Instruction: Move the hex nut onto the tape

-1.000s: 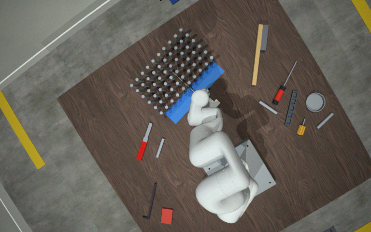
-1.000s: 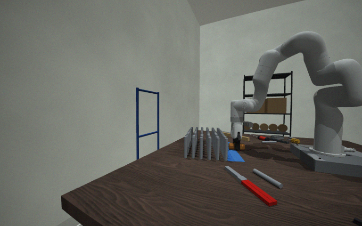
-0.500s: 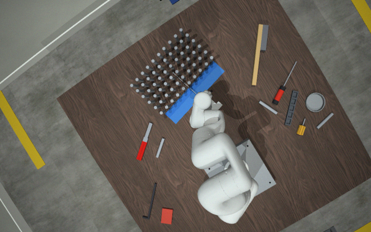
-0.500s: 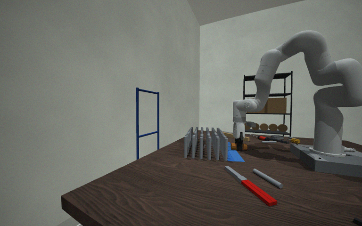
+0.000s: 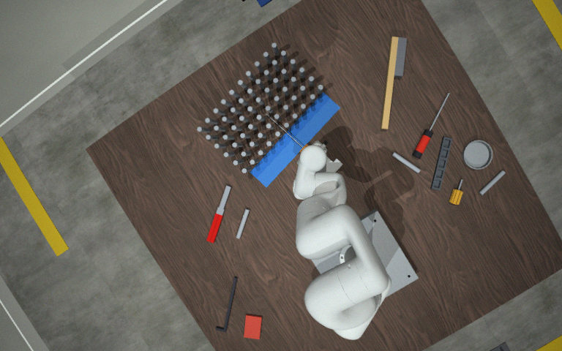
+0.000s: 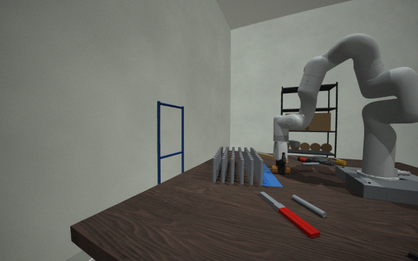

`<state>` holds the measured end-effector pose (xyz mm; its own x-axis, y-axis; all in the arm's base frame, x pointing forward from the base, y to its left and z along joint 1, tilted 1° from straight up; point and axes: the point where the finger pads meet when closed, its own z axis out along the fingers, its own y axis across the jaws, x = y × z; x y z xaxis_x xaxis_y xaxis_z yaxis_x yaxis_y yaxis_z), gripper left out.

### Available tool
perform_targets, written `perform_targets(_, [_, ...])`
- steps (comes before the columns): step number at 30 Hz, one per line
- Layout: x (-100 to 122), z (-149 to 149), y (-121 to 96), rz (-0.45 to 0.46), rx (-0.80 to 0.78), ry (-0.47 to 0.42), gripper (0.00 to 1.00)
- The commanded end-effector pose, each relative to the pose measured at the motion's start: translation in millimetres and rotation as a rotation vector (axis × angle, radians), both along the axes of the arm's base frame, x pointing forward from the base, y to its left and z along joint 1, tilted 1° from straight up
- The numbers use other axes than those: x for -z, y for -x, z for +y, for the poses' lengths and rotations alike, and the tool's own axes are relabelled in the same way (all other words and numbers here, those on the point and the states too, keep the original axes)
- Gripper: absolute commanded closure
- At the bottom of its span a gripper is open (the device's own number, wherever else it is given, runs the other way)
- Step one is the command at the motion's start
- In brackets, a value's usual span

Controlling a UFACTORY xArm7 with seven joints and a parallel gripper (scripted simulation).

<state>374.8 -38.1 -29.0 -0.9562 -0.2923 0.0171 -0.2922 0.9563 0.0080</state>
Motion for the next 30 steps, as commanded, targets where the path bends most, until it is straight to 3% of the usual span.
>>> perform_targets(1, [-1,-2,6,-0.004,0.0,0.0,1.0])
perform_targets(30, [-2,-20,67,-0.004,0.0,0.0,1.0])
